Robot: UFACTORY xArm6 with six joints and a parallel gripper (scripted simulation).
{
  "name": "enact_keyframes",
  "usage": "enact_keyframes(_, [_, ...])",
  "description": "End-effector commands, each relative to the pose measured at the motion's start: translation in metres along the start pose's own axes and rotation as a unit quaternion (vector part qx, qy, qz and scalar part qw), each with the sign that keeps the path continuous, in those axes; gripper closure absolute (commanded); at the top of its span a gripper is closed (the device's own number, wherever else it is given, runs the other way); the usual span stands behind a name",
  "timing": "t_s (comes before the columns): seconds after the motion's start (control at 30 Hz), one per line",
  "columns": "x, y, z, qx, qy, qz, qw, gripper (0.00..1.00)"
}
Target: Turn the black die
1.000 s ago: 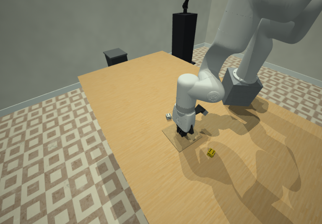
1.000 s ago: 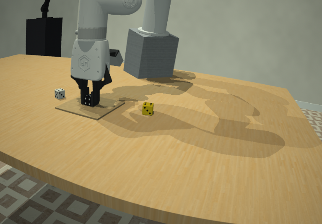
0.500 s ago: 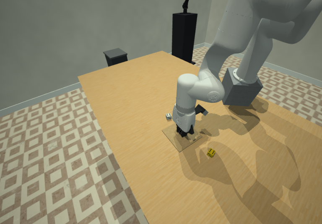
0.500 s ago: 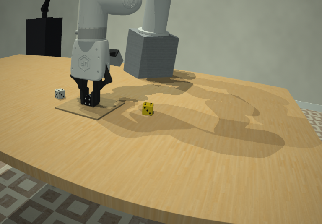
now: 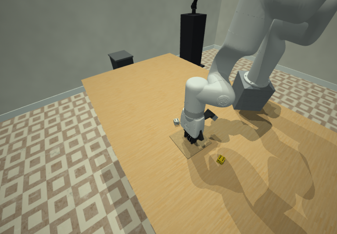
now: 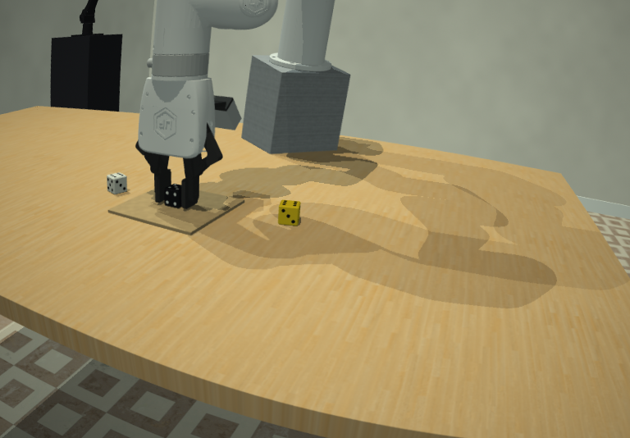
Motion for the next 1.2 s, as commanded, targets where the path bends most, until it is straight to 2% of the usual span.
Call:
enact_keyframes(0.0, [0.001, 0.000, -0.001, 0.000, -0.002, 0.000, 1.000, 0.58])
enact_keyframes(0.3, [0.010, 0.000, -0.001, 0.000, -0.002, 0.000, 1.000, 0.58])
enact_keyframes(0.67, [0.062, 0.000, -0.001, 0.000, -0.002, 0.000, 1.000, 0.58])
enact_keyframes(0.73, [0.062, 0.000, -0.001, 0.000, -0.002, 0.000, 1.000, 0.58])
enact_keyframes(0.93, [0.087, 0.000, -0.001, 0.000, -0.002, 0.000, 1.000, 0.58])
enact_keyframes(1.1, [0.091, 0.000, -0.001, 0.000, -0.002, 0.000, 1.000, 0.58])
enact_keyframes(1.13, [0.091, 0.000, -0.001, 0.000, -0.002, 0.000, 1.000, 0.00])
enact_keyframes(1.17, [0.091, 0.000, -0.001, 0.000, -0.002, 0.000, 1.000, 0.00])
Point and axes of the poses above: the point where the finger pads meet when closed, its own x axis back along the fingers, its own y axis across the jaws, z = x × y, the point moved 3 cm from there along x, back along the fingers, and after that the axes turned 1 degree about -x, right-handed, at the moved point
